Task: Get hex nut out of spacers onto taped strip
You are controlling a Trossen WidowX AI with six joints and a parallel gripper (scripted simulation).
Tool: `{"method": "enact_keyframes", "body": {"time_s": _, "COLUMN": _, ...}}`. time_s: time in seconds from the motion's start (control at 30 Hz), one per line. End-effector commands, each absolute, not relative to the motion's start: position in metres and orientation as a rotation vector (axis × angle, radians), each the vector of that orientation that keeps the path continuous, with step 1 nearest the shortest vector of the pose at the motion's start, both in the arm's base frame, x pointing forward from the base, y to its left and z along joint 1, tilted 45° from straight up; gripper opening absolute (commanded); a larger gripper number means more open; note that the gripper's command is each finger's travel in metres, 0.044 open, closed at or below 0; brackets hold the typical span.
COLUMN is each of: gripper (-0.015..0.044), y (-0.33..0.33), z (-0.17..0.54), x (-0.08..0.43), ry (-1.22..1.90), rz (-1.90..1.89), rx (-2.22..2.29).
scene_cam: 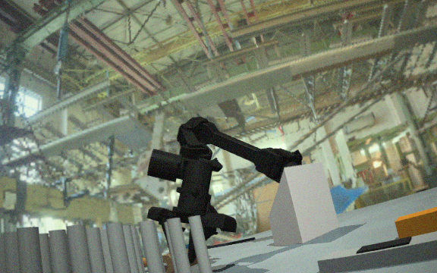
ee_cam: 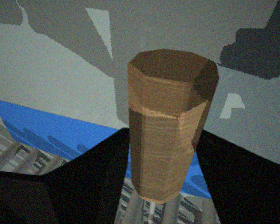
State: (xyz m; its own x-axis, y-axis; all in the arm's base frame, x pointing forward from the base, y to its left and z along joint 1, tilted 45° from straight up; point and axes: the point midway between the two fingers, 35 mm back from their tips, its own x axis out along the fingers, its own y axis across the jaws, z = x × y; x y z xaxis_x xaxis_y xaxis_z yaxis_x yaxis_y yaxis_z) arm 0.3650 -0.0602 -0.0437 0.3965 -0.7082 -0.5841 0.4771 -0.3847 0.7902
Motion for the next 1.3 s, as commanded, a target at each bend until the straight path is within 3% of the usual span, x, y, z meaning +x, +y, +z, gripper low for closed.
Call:
{"method": "enact_keyframes", "body": {"time_s": 0.0, "gripper": 0.0, "y": -0.057, "z": -0.043, "x": 0.369, "ry": -0.222, "rz": -1.275, "rx": 1.506}}
{"method": "enact_keyframes", "body": {"time_s": 1.27, "gripper": 0.0, "y": -0.049, "z": -0.05, "x": 0.388, "ry": -0.223, "rz": -1.274, "rx": 1.508}}
